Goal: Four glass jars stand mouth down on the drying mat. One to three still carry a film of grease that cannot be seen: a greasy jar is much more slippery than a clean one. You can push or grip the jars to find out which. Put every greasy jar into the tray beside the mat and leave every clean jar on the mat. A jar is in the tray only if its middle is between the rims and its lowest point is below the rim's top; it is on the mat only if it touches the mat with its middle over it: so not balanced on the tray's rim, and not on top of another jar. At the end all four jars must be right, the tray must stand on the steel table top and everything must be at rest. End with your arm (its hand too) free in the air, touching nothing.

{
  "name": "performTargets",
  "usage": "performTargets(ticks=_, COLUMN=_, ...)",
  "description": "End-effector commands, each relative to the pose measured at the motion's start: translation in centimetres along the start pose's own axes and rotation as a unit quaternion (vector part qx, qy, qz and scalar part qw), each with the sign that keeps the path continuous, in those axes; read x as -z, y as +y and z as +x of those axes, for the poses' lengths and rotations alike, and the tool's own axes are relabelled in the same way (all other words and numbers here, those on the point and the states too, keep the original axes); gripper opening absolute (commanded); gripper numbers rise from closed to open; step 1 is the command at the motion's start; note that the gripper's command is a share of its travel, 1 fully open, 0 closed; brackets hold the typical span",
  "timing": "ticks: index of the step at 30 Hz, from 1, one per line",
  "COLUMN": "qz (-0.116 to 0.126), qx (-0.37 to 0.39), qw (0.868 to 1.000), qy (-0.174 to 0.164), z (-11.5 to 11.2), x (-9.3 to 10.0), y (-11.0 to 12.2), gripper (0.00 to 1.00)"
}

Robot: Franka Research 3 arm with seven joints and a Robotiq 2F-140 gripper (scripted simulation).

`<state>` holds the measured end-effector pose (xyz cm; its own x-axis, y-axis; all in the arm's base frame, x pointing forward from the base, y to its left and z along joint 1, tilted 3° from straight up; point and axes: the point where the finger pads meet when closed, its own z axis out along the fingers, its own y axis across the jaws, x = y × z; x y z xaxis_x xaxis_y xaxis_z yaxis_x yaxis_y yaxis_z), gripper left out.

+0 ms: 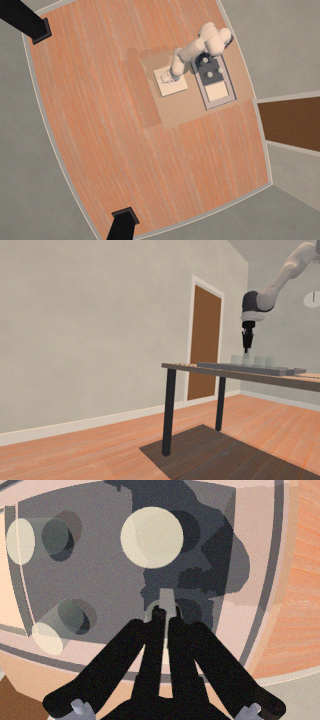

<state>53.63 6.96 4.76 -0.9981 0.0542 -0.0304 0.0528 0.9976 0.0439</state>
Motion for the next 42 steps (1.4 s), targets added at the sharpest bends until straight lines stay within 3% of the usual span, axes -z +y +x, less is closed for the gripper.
performTargets(ticks=1, qz=-0.001, qx=0.001, qw=1.000, qy=-0.002, z=-0.1, x=0.1, y=0.1, gripper=0.00)
performTargets(ticks=31, qz=-0.001, qx=0.001, qw=1.000, qy=-0.002, z=-0.1, x=0.1, y=0.1, gripper=0.00)
performTargets(ticks=41, qz=-0.001, qx=0.001, qw=1.000, qy=-0.002, z=0.0, x=7.7, y=0.0, gripper=0.00)
performTargets(ticks=42, qz=-0.001, qx=0.001, qw=1.000, qy=-0.002, z=0.0, x=7.7, y=0.0, gripper=0.00)
